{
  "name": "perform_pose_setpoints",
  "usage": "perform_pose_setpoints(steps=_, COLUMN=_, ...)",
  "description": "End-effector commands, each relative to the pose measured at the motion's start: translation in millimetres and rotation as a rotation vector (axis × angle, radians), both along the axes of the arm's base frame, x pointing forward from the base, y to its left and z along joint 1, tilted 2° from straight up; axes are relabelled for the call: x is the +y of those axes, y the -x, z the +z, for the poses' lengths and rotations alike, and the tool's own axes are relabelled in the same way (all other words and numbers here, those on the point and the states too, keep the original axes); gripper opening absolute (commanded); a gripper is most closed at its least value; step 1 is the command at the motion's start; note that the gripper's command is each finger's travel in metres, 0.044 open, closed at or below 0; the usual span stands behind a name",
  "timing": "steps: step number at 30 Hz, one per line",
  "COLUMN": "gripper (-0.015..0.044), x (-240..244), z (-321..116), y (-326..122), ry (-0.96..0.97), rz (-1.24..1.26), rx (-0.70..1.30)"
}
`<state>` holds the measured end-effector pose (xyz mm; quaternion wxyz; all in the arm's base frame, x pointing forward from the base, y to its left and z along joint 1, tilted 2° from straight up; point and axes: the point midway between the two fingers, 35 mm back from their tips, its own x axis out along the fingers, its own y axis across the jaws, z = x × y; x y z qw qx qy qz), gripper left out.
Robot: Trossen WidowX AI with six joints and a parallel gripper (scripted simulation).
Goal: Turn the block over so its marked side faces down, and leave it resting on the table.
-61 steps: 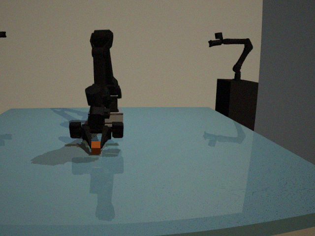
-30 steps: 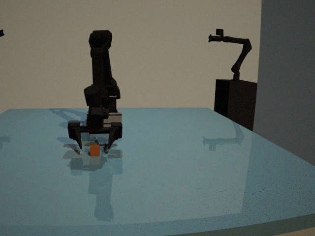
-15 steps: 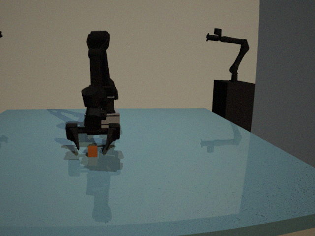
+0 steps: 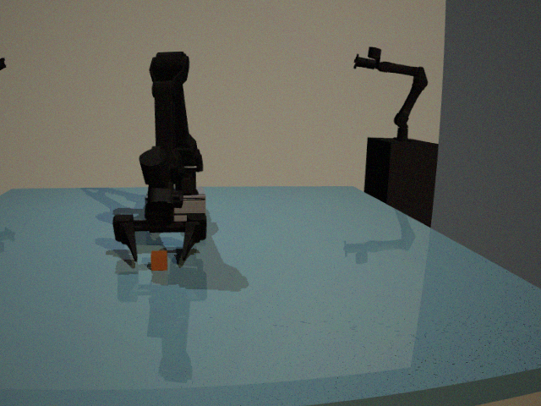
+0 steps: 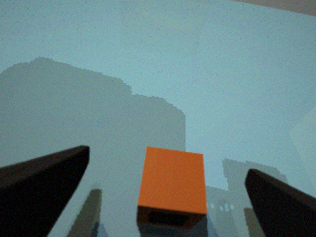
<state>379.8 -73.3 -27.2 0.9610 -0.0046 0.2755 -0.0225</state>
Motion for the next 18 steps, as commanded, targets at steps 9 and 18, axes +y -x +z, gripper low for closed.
perform_pose_setpoints(steps=9, gripper=0.0440, x=-1, z=54, y=2, ry=-0.014, rz=-0.015, rx=0.386)
perform_pose_setpoints(steps=18, gripper=0.0440, x=2, z=76, y=18, ry=-0.015, rz=-0.013, rx=0.484)
